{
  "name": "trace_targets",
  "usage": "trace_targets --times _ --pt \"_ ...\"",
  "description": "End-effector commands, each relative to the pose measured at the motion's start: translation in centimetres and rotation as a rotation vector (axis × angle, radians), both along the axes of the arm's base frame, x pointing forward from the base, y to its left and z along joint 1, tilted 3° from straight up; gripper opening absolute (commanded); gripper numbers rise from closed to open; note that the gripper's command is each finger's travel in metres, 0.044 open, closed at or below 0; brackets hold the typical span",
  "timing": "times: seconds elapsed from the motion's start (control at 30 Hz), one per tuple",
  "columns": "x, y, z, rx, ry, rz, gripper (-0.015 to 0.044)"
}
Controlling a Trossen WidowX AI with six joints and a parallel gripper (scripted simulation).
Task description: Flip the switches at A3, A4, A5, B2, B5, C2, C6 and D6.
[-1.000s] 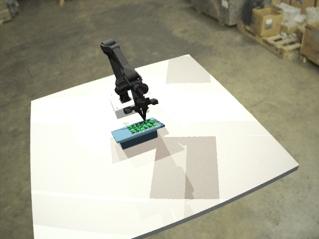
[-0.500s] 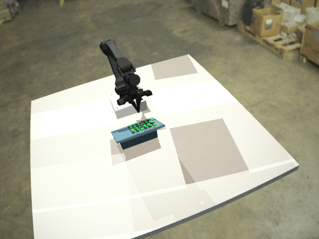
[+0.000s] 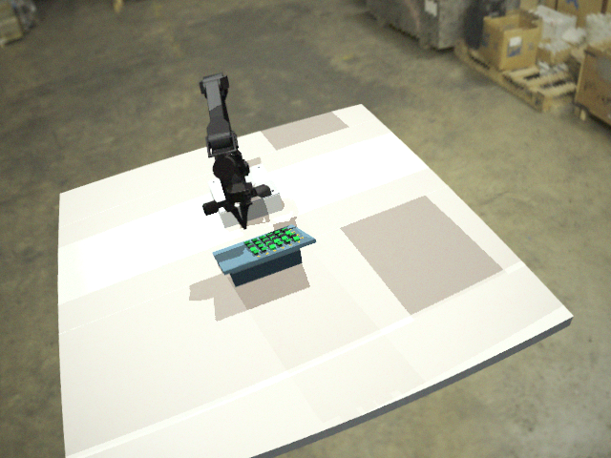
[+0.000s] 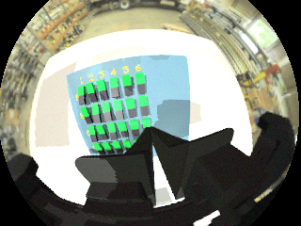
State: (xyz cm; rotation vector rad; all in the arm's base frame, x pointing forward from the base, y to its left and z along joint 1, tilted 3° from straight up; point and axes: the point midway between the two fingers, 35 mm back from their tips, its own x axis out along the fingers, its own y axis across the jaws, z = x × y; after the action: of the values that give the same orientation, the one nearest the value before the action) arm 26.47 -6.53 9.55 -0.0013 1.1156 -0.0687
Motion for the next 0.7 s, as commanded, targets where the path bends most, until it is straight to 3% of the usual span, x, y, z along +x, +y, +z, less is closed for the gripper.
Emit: trace_targets --times 0.0,0.67 --pt "0.21 -0.03 -2.07 0.009 0.038 0.006 0.0" --pt "0.42 -0.05 -2.52 0.009 0.038 0.006 0.0"
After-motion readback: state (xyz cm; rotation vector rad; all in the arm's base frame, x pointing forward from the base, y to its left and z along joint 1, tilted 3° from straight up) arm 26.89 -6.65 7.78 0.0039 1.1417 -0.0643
